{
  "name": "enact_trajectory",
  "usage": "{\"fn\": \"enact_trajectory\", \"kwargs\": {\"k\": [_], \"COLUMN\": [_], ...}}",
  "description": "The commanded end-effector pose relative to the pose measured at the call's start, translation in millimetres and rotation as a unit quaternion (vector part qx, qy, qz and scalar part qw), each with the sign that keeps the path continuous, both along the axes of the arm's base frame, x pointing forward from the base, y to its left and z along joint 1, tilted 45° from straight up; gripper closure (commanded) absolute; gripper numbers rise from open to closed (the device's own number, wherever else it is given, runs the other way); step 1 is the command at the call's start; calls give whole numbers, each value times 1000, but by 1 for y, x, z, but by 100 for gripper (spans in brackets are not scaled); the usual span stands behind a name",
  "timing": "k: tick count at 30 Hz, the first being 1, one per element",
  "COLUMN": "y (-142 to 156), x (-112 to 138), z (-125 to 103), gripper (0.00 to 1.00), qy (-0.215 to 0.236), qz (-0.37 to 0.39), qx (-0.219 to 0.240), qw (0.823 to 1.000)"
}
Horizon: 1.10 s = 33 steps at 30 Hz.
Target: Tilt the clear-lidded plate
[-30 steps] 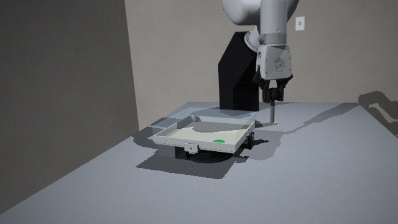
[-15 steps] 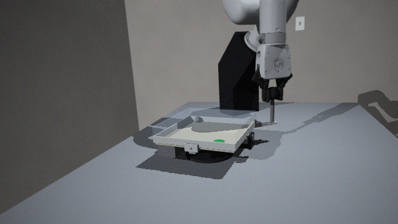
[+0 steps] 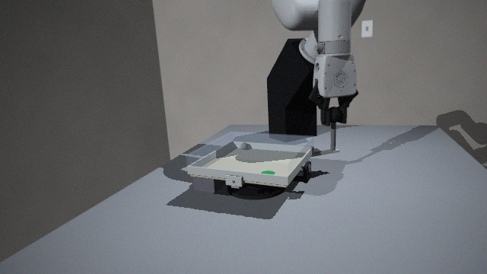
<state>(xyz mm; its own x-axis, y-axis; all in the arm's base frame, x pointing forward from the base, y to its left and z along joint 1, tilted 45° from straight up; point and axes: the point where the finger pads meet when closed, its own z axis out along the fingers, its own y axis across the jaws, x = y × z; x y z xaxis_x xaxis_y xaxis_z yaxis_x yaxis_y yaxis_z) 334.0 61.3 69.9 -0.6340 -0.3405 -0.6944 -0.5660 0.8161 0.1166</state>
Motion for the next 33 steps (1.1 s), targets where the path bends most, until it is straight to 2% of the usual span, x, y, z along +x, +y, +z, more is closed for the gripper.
{"fn": "enact_trajectory", "kwargs": {"k": [1, 33], "y": [0, 0], "x": [1, 1], "z": [2, 2], "gripper": [100, 100], "qy": [-3, -3], "qz": [0, 0], "qx": [0, 0], "qw": [1000, 1000]}}
